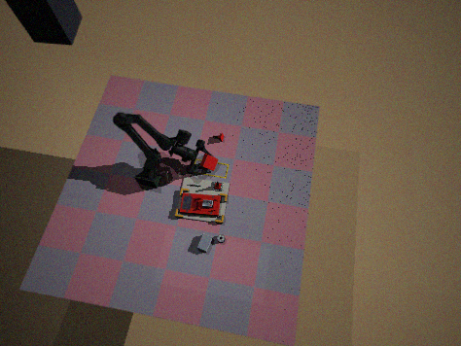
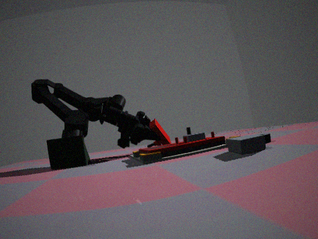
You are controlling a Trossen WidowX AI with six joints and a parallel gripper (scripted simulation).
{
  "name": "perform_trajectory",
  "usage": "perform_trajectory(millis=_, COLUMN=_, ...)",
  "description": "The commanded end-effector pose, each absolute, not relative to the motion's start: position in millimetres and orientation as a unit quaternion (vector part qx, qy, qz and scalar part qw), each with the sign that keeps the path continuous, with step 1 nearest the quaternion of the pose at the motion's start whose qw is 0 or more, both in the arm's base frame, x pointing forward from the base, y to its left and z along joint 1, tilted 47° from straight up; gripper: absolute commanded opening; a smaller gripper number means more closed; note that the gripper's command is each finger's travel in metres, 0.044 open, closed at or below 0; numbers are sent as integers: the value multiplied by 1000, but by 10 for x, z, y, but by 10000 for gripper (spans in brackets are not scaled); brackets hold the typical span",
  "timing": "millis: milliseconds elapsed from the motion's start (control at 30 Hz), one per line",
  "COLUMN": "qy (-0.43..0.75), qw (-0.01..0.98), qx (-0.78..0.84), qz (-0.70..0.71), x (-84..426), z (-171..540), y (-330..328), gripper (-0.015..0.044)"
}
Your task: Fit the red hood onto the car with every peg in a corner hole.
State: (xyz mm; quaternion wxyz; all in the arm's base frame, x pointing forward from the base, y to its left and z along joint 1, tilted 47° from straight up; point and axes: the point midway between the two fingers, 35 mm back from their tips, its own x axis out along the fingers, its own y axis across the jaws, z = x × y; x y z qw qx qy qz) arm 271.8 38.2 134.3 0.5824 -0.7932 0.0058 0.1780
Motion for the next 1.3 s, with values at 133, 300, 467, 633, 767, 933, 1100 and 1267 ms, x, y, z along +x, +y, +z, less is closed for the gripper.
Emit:
perform_trajectory(millis=133, qy=5, qw=577, qx=-797, qz=177, x=2717, z=1339, y=383, gripper=26)
perform_trajectory(millis=300, qy=5, qw=577, qx=-797, qz=177, x=2717, z=1339, y=383, gripper=157)
perform_trajectory(millis=467, qy=5, qw=577, qx=-797, qz=177, x=2717, z=1339, y=383, gripper=289)
perform_trajectory(millis=633, qy=5, qw=577, qx=-797, qz=177, x=2717, z=1339, y=383, gripper=420)
perform_trajectory(millis=767, qy=5, qw=577, qx=-797, qz=177, x=2717, z=1339, y=383, gripper=440)
perform_trajectory(millis=933, qy=8, qw=556, qx=-810, qz=186, x=2684, z=1362, y=277, gripper=440)
perform_trajectory(millis=1100, qy=10, qw=517, qx=-832, qz=201, x=2571, z=1422, y=79, gripper=440)
perform_trajectory(millis=1267, qy=7, qw=483, qx=-850, qz=212, x=2406, z=1499, y=-75, gripper=440)
